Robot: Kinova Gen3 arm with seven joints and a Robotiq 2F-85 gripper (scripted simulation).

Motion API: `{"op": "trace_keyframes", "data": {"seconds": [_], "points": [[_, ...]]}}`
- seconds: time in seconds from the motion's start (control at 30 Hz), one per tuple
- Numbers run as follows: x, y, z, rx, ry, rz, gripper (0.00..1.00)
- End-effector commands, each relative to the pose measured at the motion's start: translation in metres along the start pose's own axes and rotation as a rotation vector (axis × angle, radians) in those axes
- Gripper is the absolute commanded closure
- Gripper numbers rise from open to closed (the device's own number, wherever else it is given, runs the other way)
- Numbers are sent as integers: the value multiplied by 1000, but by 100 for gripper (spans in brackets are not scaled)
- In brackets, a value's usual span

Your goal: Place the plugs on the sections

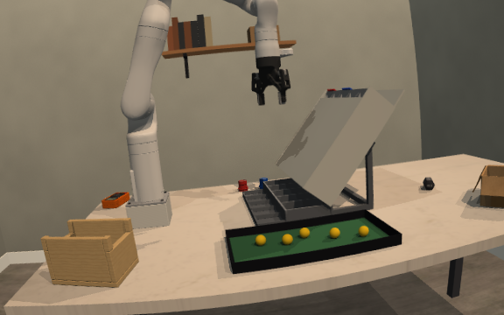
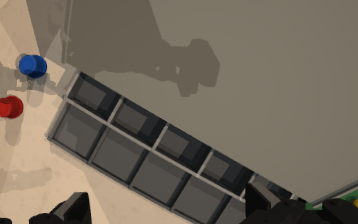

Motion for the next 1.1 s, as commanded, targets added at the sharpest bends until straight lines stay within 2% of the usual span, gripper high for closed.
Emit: {"op": "trace_keyframes", "data": {"seconds": [0.0,0.17,0.2,0.3,0.43,0.73,0.77,0.83,1.0,1.07], "points": [[1,-5,2,-77,4,-13,0],[1,-5,2,-77,4,-13,0],[1,-4,1,-355,4,-9,0],[1,-4,1,-405,4,-10,0],[1,-4,1,-571,6,-13,0],[1,-4,1,-571,6,-13,0],[1,-2,0,-849,4,-4,0],[1,-2,0,-870,4,-4,0],[1,-2,0,-1065,5,-3,0],[1,-2,0,-1065,5,-3,0]]}}
Point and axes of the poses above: the point where the finger pads meet when closed, its own x axis back along the fingers, its own y axis across the jaws, z = x × y, the point moved 3 cm from there along x, back along the fingers, and after that the axes turned 13 degrees about -x, right-handed, at the moved point
